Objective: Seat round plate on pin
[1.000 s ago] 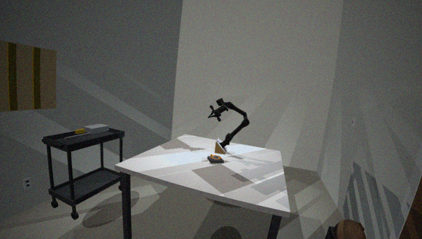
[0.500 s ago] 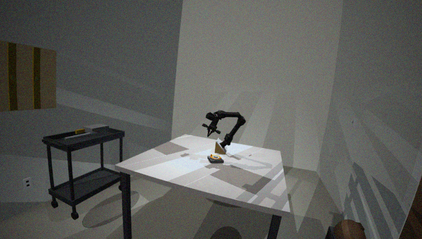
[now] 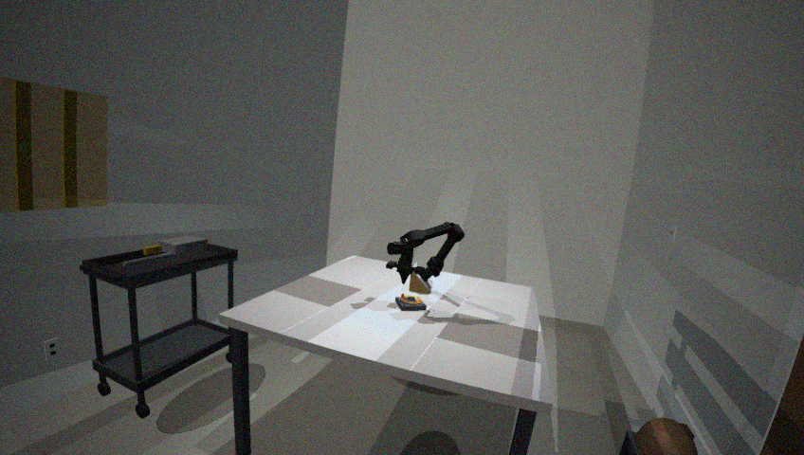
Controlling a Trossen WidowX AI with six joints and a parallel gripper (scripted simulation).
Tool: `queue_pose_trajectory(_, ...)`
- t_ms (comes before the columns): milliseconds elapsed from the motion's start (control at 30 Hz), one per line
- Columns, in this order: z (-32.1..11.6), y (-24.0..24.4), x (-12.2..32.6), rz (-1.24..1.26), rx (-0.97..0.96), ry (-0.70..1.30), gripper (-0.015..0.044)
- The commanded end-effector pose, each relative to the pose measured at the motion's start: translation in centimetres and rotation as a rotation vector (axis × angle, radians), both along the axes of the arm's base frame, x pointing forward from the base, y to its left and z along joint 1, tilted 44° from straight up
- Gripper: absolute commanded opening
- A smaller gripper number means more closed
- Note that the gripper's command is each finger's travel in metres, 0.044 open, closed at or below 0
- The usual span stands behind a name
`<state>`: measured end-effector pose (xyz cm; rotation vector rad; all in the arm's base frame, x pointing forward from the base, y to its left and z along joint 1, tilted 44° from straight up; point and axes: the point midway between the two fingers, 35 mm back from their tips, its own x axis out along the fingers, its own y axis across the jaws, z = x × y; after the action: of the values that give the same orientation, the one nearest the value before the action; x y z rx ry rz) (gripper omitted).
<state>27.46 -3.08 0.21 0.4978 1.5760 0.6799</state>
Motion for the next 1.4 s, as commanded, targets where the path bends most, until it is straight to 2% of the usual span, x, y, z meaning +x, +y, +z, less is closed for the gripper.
queue_pose_trajectory(0, -0.3, 0.7, 0.0, -0.003, 0.011, 0.017, 0.0)
queue_pose_trajectory(333, -3.5, 3.7, -0.8, -0.003, 0.013, 0.017, 0.0)
queue_pose_trajectory(1367, -3.8, 4.0, 2.0, -0.003, 0.013, 0.015, 0.0)
